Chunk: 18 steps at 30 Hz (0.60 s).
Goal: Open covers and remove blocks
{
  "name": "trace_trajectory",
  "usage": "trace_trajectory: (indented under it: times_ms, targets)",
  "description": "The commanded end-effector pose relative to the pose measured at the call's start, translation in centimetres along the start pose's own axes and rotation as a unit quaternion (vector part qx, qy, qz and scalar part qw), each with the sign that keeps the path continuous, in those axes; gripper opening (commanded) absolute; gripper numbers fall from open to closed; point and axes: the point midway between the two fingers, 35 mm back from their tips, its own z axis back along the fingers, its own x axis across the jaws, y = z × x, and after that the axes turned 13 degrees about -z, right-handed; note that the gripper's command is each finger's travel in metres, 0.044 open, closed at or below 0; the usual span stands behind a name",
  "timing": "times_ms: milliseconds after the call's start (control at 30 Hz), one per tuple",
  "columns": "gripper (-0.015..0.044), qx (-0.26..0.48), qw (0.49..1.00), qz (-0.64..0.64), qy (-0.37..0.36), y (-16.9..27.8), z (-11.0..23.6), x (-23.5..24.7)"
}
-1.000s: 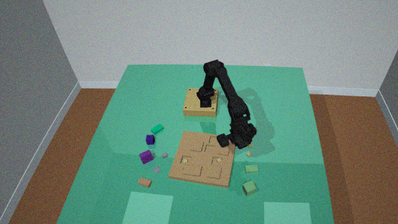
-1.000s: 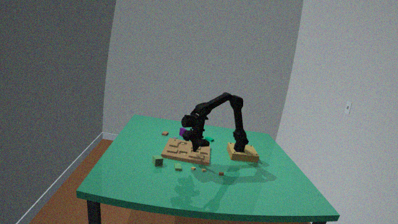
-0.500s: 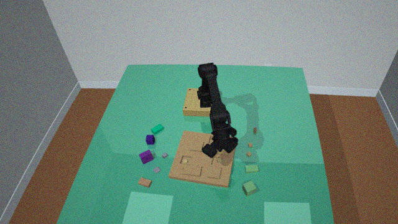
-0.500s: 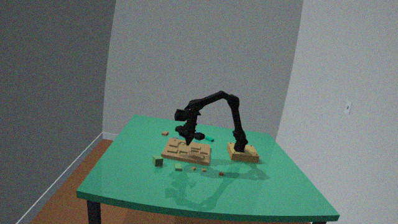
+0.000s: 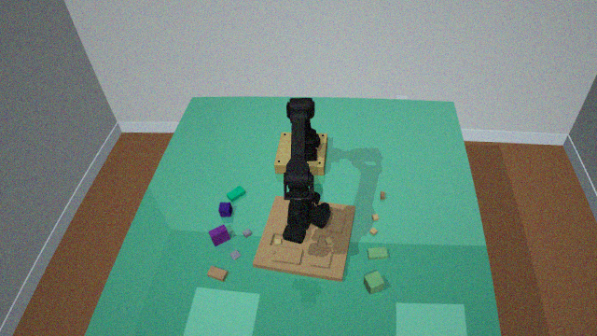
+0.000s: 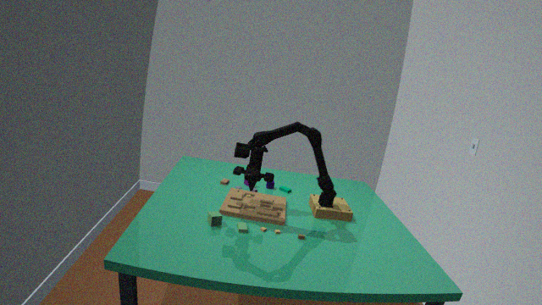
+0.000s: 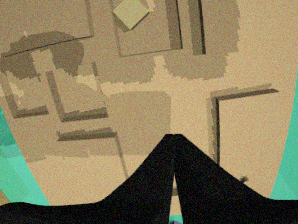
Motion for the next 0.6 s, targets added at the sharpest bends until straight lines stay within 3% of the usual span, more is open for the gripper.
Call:
trace_trajectory:
  times_ms: [0, 567]
  targets:
    - [0.0, 0.003, 0.999, 0.045, 0.002, 1.6, 0.0, -1.0]
    - [0.0, 0.005, 0.975, 0.223, 0.0, 8.2, 0.1, -4.2]
